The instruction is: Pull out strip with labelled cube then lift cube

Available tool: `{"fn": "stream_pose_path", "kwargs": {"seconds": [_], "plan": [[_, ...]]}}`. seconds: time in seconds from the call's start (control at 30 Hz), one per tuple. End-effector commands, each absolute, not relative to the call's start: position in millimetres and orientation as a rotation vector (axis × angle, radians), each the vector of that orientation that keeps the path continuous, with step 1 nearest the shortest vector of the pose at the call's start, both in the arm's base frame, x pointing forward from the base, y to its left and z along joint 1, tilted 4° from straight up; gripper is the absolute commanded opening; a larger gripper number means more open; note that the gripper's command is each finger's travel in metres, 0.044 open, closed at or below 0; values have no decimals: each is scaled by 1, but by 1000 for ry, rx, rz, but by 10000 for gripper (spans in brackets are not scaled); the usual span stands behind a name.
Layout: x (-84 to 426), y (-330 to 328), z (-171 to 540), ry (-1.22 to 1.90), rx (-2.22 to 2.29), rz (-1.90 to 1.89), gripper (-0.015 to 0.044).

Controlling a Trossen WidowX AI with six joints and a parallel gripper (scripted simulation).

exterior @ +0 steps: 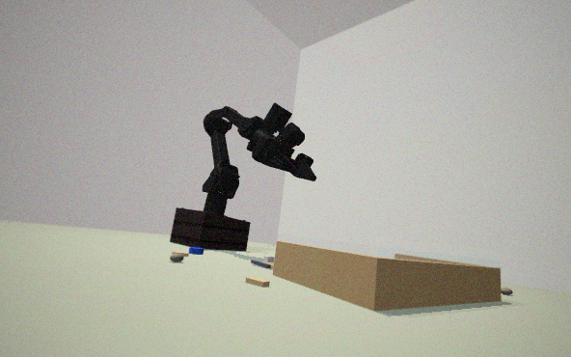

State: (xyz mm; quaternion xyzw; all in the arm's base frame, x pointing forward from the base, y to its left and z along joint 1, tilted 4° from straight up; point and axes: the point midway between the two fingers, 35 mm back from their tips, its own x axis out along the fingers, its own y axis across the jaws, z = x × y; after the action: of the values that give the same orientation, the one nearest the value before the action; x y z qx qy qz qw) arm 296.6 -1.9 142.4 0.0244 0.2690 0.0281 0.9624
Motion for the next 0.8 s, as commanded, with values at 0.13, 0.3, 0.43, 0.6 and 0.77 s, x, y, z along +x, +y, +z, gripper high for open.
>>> {"fn": "stream_pose_path", "kwargs": {"seconds": [0.13,0.3,0.43,0.6,0.77], "plan": [[317,8,142,682,116,58,269],[347,28,133,878,184,55,137],[360,41,126,969,177,56,32],[383,65,108,1151,201,28,0],[401,90,83,1327,220,-24,0]]}}
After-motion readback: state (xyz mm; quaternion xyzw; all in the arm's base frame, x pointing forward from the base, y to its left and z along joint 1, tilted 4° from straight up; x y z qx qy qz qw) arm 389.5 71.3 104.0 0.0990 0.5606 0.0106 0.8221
